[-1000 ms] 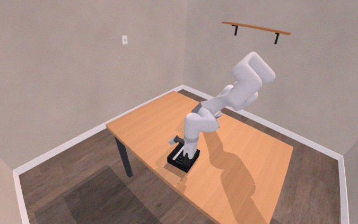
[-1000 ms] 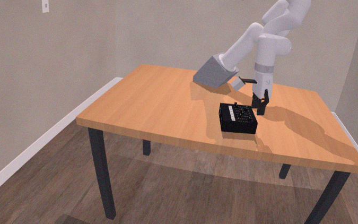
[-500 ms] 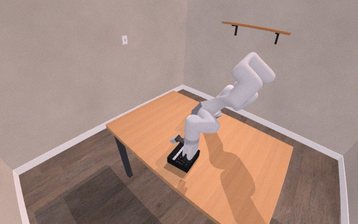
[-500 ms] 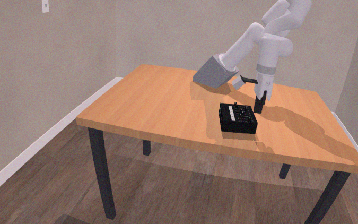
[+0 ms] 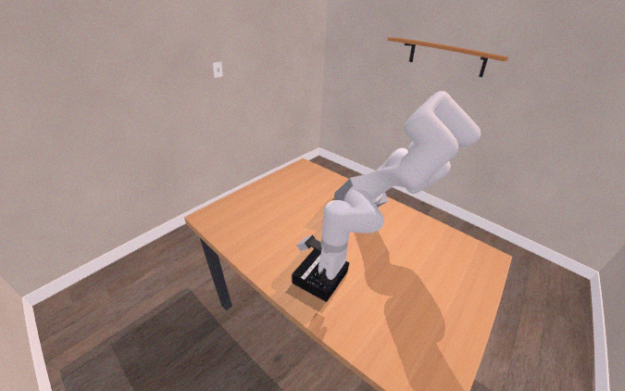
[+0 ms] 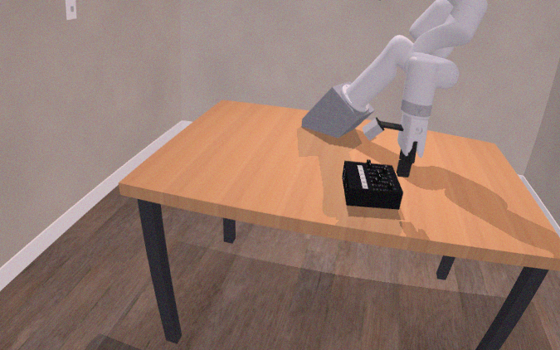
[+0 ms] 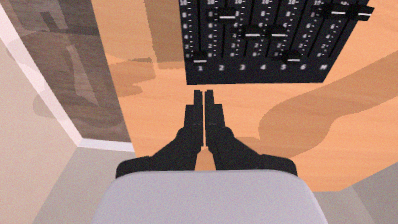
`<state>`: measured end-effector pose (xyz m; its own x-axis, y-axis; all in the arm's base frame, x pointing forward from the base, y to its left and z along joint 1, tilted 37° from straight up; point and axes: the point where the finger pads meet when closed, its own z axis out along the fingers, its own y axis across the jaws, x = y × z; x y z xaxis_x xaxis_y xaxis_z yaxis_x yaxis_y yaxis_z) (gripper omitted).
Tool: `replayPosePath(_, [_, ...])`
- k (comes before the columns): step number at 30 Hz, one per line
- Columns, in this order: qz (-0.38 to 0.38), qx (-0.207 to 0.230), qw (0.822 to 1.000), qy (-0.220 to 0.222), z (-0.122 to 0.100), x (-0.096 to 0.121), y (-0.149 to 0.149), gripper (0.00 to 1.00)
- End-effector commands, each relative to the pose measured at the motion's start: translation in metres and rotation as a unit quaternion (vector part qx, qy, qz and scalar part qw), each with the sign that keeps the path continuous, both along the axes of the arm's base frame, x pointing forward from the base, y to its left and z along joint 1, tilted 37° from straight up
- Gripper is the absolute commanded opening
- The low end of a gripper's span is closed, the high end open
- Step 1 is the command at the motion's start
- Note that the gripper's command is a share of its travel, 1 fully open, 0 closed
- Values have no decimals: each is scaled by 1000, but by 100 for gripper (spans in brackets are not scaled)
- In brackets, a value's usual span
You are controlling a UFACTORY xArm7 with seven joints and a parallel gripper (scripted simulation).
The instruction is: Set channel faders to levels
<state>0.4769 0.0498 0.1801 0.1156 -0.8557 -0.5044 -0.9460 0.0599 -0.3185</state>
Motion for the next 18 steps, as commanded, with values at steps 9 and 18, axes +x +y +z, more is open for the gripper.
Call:
replayPosePath(9, [-1, 0, 1000, -2, 1, 1, -1, 0])
replayPosePath(18, [-1, -1, 1000, -1, -1, 2, 0, 0])
